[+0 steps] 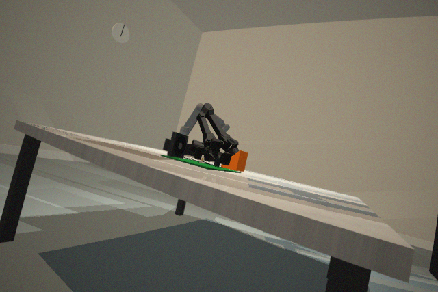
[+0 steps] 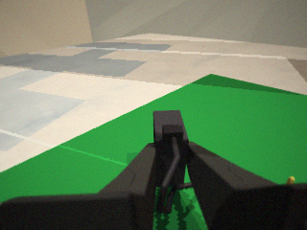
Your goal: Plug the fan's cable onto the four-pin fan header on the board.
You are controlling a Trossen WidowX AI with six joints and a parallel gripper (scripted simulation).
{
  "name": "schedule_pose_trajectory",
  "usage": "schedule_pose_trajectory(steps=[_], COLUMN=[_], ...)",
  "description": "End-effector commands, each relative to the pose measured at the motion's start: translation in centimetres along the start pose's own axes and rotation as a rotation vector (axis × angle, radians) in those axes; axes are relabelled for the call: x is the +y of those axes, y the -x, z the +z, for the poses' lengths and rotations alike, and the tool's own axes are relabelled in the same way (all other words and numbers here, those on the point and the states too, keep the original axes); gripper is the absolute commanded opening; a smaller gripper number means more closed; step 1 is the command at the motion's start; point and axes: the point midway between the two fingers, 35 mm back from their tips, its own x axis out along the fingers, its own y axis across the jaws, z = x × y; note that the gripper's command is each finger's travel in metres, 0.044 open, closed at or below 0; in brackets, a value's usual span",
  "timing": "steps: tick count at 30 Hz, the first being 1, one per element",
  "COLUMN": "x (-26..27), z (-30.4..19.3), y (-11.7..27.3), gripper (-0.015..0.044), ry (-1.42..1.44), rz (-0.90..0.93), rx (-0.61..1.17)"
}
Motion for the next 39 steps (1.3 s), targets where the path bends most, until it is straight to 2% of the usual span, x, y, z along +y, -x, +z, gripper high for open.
schedule_pose_trajectory(steps=[1,34,39], x=[0.02,0.02,-0.01], z=[-0.01,-0.01,0.00], y=[0.01,0.01,0.00], gripper=[0.0000,0.0000,0.0131], ry=[-0.003,-0.003,0.000], rz=[0.001,0.001,0.000], rx=[0.001,0.001,0.000])
